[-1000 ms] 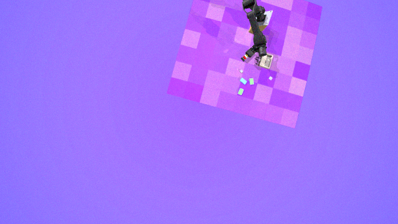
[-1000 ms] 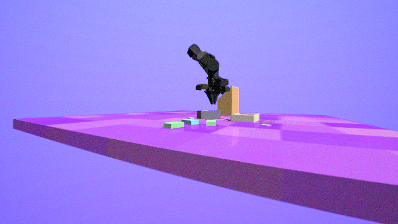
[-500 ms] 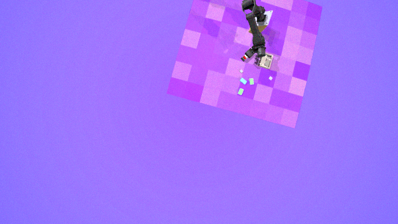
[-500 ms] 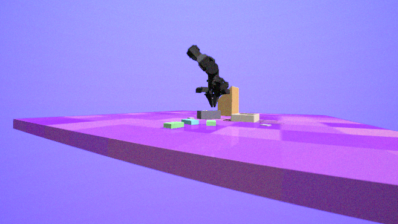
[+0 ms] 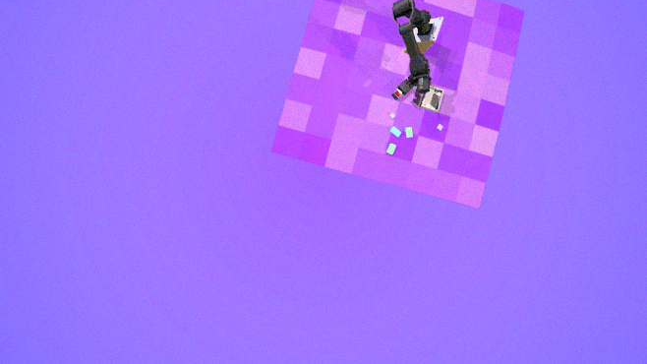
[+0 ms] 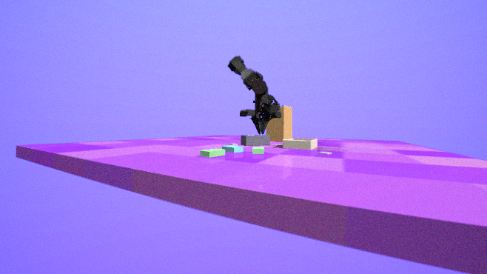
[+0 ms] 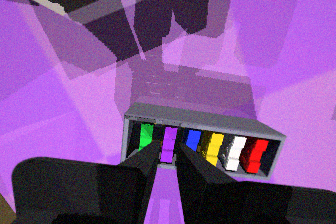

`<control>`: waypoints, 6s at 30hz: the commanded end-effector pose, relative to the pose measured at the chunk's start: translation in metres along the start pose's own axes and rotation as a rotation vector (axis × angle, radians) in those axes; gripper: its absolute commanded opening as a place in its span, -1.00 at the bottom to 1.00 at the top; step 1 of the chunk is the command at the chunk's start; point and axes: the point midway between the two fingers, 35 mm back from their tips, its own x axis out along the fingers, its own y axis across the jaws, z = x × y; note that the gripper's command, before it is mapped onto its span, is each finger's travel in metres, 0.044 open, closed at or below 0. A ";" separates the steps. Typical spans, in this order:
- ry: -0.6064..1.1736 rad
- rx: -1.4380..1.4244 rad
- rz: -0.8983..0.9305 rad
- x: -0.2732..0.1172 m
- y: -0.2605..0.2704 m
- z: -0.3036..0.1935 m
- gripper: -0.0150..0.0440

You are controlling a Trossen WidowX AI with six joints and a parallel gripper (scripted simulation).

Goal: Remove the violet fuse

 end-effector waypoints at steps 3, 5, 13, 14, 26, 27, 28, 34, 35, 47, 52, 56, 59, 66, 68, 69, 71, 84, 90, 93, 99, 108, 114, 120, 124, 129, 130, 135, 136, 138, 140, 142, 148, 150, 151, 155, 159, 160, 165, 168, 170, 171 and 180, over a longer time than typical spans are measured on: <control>0.005 -0.003 -0.003 0.001 0.000 -0.001 -0.27; 0.005 -0.003 -0.003 0.001 0.000 -0.001 -0.27; 0.005 -0.003 -0.003 0.005 0.000 -0.001 -0.27; 0.005 -0.003 -0.003 0.006 0.000 -0.001 -0.27; 0.006 -0.003 -0.003 0.011 0.000 -0.001 -0.27; 0.006 -0.003 -0.003 0.011 0.000 -0.001 -0.27; 0.006 -0.003 -0.003 0.011 0.000 -0.001 -0.27; 0.001 0.000 0.001 0.011 0.000 -0.001 -0.32; 0.001 0.000 0.001 0.011 0.000 -0.001 -0.34; 0.001 0.000 0.001 0.010 0.000 -0.001 -0.49; 0.001 0.000 0.001 0.008 0.000 0.000 -0.49; 0.001 0.000 0.001 0.006 0.000 0.000 -0.49; 0.001 -0.001 0.001 0.005 0.000 0.000 -0.49; 0.001 -0.001 0.000 0.001 0.000 0.000 -0.49; 0.001 -0.001 0.000 0.000 0.000 0.000 -0.49; 0.001 -0.001 0.000 0.000 0.000 0.000 -0.49; 0.002 -0.001 0.000 -0.001 0.000 0.000 -0.49; 0.002 -0.002 0.000 -0.008 0.000 0.000 -0.49; 0.002 -0.002 -0.001 -0.010 0.000 0.000 -0.49; 0.002 -0.002 -0.001 -0.012 0.000 0.000 -0.49; 0.002 -0.002 -0.001 -0.015 0.000 0.000 -0.49; 0.003 -0.002 -0.001 -0.019 0.000 0.000 -0.49; 0.003 -0.003 -0.002 -0.022 0.000 0.000 -0.49; 0.004 -0.003 -0.002 -0.025 0.000 -0.001 -0.49; 0.004 -0.003 -0.002 -0.027 0.000 -0.001 -0.49; 0.003 -0.003 -0.002 -0.034 0.000 0.000 -0.49; 0.003 -0.003 -0.002 -0.035 0.000 0.000 -0.49; 0.003 -0.003 -0.002 -0.043 0.000 0.000 -0.49; 0.003 -0.003 -0.002 -0.045 0.000 0.000 -0.49; 0.003 -0.003 -0.002 -0.048 0.000 0.000 -0.49; 0.003 -0.003 -0.002 -0.050 0.000 0.000 -0.49; 0.002 -0.003 -0.002 -0.050 0.000 0.003 -0.49; -0.005 -0.004 0.000 -0.054 0.005 0.032 -0.49; -0.007 -0.004 0.000 -0.055 0.007 0.042 -0.49; -0.008 -0.004 0.000 -0.055 0.009 0.047 -0.49; -0.010 -0.004 0.001 -0.056 0.015 0.067 -0.49; -0.012 -0.004 0.002 -0.057 0.023 0.086 -0.49; -0.012 -0.004 0.002 -0.057 0.025 0.091 -0.49; -0.012 -0.004 0.002 -0.057 0.037 0.115 -0.49; -0.012 -0.003 0.002 -0.056 0.046 0.128 -0.49; -0.011 -0.003 0.002 -0.055 0.052 0.137 -0.49; -0.010 -0.002 0.002 -0.055 0.055 0.142 -0.49; -0.007 -0.001 0.000 -0.051 0.070 0.160 -0.49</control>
